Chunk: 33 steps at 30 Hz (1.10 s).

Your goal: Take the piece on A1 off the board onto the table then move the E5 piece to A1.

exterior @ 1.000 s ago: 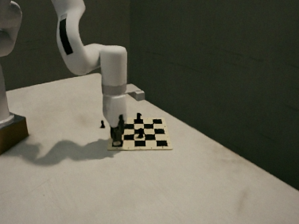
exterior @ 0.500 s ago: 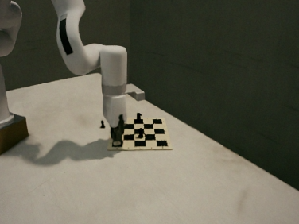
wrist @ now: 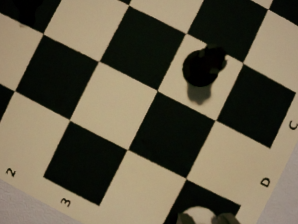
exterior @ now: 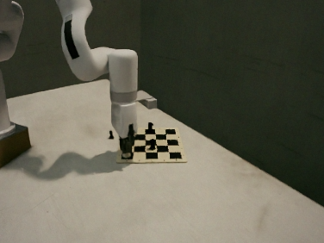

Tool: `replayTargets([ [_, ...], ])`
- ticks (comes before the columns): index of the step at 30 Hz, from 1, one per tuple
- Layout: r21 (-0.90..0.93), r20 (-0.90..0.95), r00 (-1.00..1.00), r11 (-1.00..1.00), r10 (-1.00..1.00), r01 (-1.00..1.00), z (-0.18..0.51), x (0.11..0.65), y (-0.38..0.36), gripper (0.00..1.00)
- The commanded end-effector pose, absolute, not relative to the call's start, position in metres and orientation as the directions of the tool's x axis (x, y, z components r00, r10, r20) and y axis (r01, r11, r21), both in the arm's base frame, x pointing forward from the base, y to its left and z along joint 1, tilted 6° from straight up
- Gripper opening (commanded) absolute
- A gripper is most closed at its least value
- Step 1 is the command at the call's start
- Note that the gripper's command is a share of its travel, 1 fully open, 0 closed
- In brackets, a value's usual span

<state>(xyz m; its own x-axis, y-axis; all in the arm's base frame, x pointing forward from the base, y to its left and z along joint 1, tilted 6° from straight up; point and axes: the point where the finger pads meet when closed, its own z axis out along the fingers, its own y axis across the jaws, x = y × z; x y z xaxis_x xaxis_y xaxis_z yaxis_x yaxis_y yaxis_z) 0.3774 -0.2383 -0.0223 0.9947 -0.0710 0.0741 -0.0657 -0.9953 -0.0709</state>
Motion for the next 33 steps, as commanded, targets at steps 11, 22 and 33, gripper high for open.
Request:
replayTargets([
  [11,-0.068,0.078,0.994,-0.996,-0.071,-0.066,0.043,0.374,-0.244,0.0],
  [22,-0.068,0.078,0.994,-0.996,-0.071,-0.066,0.077,0.371,-0.246,0.0],
  [33,-0.066,0.081,0.996,-0.997,-0.036,-0.031,0.081,0.394,-0.245,0.0],
])
